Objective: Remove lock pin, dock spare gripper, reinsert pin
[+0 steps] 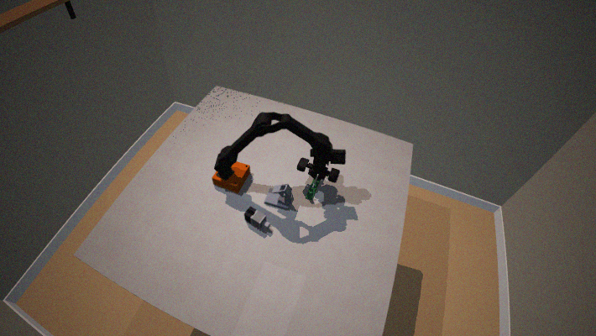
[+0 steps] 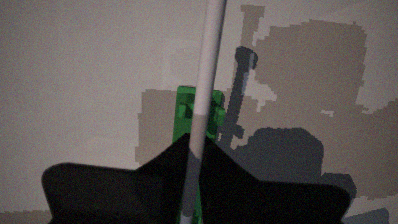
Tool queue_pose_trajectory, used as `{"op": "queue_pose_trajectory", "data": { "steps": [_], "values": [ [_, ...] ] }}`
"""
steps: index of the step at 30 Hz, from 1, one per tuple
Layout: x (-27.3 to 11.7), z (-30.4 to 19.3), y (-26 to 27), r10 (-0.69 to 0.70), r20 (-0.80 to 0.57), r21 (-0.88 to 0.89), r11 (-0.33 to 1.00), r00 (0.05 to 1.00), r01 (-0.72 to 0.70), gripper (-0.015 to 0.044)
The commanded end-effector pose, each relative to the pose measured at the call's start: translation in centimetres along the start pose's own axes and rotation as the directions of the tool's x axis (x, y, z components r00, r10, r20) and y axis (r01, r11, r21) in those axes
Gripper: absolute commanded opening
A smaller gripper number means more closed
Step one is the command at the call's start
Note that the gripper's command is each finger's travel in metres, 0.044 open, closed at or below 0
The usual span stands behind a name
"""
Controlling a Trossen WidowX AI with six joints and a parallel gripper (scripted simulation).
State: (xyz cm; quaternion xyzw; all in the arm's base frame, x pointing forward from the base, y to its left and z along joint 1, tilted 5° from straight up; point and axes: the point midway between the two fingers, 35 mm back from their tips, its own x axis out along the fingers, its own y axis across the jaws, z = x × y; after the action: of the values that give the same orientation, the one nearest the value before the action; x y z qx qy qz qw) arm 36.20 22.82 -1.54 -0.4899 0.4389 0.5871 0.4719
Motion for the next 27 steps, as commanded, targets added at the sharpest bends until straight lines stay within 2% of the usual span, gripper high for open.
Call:
{"op": "queue_pose_trajectory", "data": {
  "steps": [1,20,27],
  "values": [
    [0.0,0.0,0.0,-0.001,-0.002,0.003,1.0,1.0,0.001,0.0],
    [-2.9,0.2,0.2,0.011,-0.004,0.004,1.0,1.0,-0.011,0.0],
    [-2.5,0.2,0.2,0.013,-0.004,0.005,1.0,1.0,-0.013,0.0]
  ]
}}
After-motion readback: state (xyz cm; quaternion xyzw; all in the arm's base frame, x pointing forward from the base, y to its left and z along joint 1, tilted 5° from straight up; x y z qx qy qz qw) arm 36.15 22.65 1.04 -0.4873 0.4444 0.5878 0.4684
